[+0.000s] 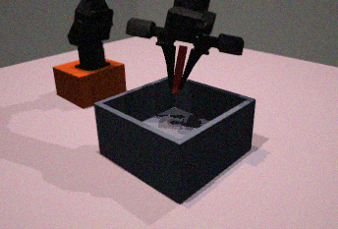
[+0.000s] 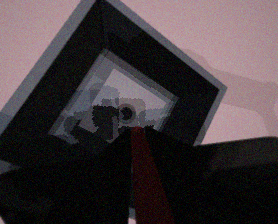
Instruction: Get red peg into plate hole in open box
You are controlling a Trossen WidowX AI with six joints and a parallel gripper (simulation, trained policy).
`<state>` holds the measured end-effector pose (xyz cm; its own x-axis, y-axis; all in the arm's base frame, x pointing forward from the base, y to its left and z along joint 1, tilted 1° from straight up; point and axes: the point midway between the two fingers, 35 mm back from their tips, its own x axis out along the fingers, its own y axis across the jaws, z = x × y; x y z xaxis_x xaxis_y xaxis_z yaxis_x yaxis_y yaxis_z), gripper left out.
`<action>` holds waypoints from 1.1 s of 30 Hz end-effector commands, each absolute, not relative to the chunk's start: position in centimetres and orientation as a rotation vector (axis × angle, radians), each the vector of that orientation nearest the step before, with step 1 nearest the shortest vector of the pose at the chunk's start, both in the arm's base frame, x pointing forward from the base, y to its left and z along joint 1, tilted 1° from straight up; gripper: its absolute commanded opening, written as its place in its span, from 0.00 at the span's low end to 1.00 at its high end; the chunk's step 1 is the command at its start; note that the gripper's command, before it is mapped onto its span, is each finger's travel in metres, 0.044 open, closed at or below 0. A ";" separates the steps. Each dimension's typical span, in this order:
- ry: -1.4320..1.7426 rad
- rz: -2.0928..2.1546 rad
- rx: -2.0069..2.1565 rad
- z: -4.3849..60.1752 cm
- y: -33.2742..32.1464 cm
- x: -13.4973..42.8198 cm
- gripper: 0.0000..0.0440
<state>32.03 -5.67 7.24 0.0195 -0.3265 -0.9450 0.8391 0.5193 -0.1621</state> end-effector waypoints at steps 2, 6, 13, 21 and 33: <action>1.254 -0.929 0.529 6.3 -6.7 33.0 0.00; 1.283 -0.887 0.525 5.1 -7.3 33.4 0.00; 1.358 -0.822 0.512 2.8 -7.7 33.2 0.27; 1.366 -0.758 0.508 2.8 -8.7 34.9 0.50; 1.348 -0.652 0.586 4.8 -8.8 39.8 1.00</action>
<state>37.20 -9.30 3.95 0.0194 -0.1163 -0.9930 0.7274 0.6830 -0.0658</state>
